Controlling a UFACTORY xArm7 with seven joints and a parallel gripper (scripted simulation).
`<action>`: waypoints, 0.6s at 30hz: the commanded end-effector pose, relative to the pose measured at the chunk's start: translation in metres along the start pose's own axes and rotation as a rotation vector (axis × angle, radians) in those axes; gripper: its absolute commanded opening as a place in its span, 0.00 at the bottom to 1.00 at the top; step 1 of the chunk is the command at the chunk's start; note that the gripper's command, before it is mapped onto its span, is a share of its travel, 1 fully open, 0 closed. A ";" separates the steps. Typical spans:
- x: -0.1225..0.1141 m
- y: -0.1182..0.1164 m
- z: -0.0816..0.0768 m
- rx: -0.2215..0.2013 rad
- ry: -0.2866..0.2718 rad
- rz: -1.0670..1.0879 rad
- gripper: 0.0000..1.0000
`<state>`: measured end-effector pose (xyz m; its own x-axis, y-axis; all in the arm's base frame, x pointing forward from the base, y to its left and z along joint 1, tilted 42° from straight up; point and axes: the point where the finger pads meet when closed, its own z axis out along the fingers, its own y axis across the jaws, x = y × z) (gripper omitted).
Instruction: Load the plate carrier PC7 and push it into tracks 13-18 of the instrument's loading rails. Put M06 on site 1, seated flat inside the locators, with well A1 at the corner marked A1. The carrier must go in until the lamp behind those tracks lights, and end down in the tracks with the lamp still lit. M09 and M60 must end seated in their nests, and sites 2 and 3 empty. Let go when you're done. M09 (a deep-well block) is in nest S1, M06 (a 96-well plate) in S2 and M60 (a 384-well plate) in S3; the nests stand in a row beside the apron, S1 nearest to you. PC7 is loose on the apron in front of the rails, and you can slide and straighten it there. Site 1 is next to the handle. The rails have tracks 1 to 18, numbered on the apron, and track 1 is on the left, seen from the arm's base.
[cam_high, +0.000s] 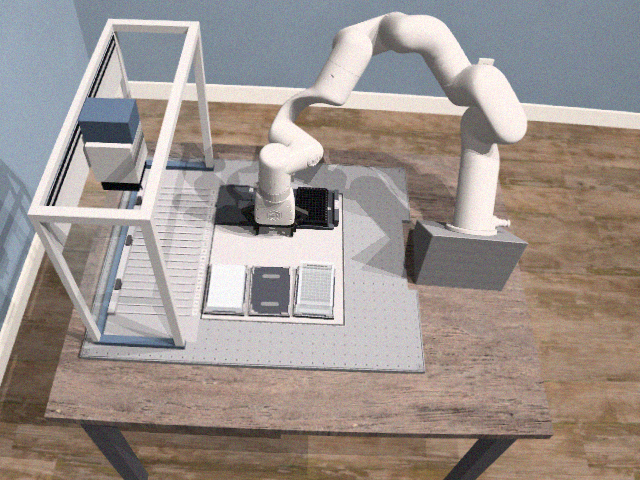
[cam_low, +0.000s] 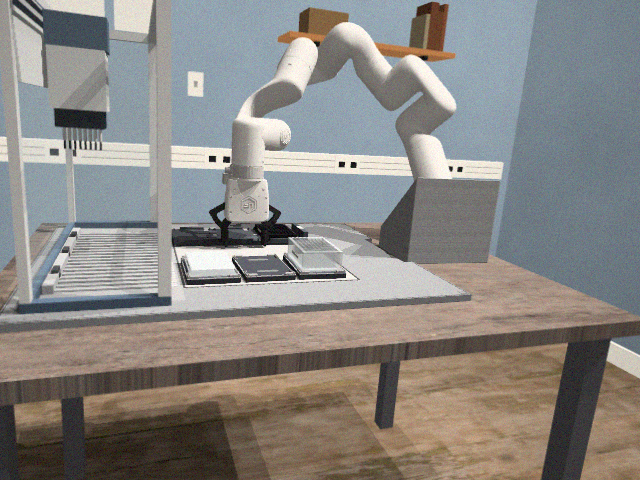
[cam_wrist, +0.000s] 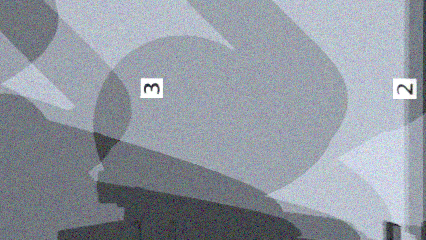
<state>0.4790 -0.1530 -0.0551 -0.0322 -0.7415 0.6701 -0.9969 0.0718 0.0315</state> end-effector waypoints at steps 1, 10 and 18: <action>0.001 -0.002 -0.002 0.004 -0.001 0.000 1.00; 0.006 -0.002 -0.002 0.004 -0.001 0.000 1.00; 0.009 -0.002 -0.002 0.004 -0.001 0.000 1.00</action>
<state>0.4787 -0.1589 -0.0498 -0.0324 -0.7415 0.6702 -0.9969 0.0719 0.0314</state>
